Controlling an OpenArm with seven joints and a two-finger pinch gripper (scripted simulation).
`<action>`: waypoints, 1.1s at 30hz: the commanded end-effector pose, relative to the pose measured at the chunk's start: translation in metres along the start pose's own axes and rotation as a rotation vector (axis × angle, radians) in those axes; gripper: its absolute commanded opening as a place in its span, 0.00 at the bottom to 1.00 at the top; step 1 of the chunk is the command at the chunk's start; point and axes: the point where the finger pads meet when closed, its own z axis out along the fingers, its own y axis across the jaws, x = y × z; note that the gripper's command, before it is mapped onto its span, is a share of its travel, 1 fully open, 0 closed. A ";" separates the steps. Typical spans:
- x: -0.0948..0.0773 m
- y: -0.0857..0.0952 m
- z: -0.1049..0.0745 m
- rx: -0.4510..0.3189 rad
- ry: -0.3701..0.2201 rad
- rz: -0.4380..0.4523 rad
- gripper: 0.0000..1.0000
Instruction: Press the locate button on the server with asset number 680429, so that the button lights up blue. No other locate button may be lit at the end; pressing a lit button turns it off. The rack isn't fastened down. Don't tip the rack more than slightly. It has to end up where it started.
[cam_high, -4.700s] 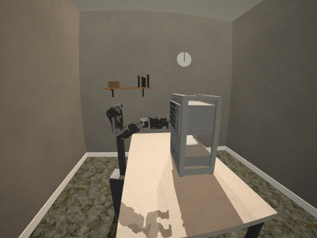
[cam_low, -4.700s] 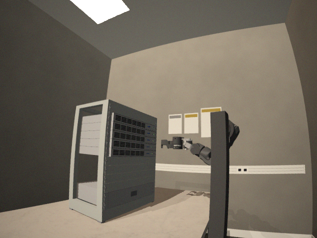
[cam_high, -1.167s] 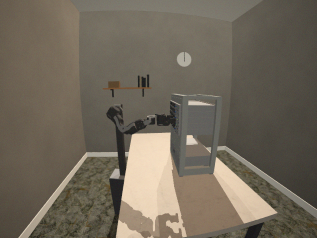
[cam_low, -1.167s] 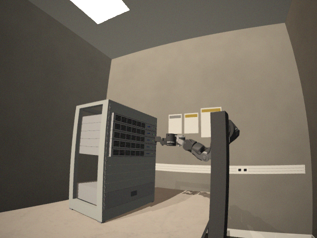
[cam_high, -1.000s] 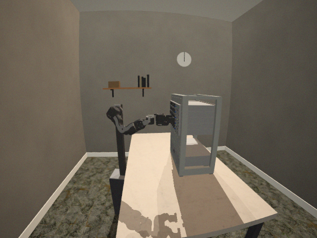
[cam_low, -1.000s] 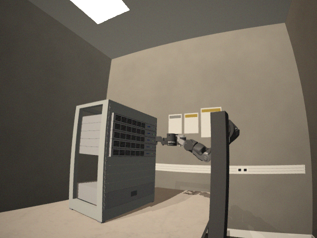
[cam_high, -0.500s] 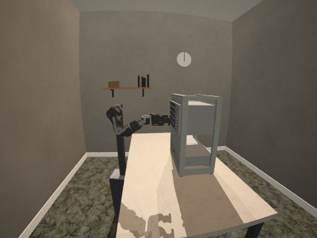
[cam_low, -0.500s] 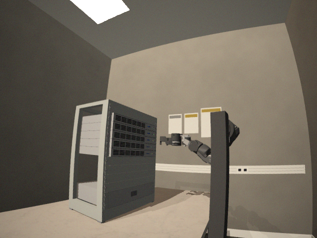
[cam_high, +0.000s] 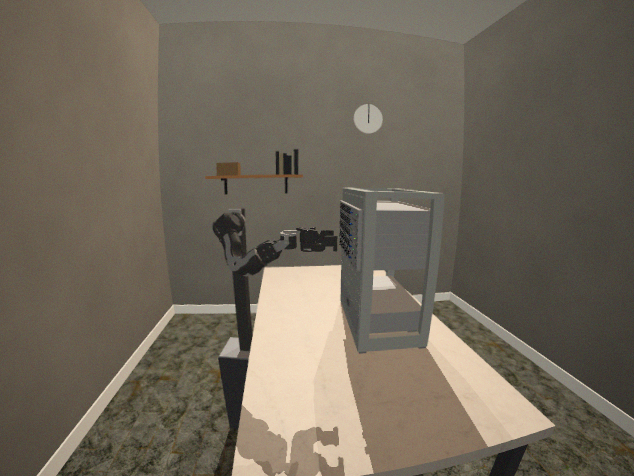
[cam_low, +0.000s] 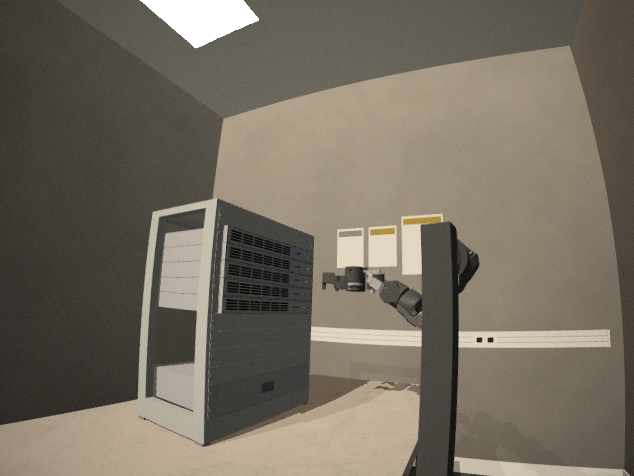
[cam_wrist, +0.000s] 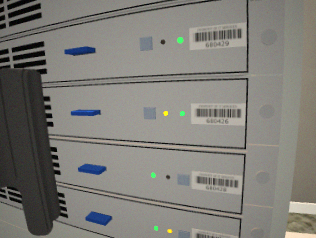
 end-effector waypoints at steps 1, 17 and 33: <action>0.004 0.002 -0.001 -0.007 0.005 -0.001 0.60; 0.033 0.002 -0.001 -0.007 0.005 -0.001 0.60; 0.046 0.002 0.000 -0.007 0.005 -0.001 0.60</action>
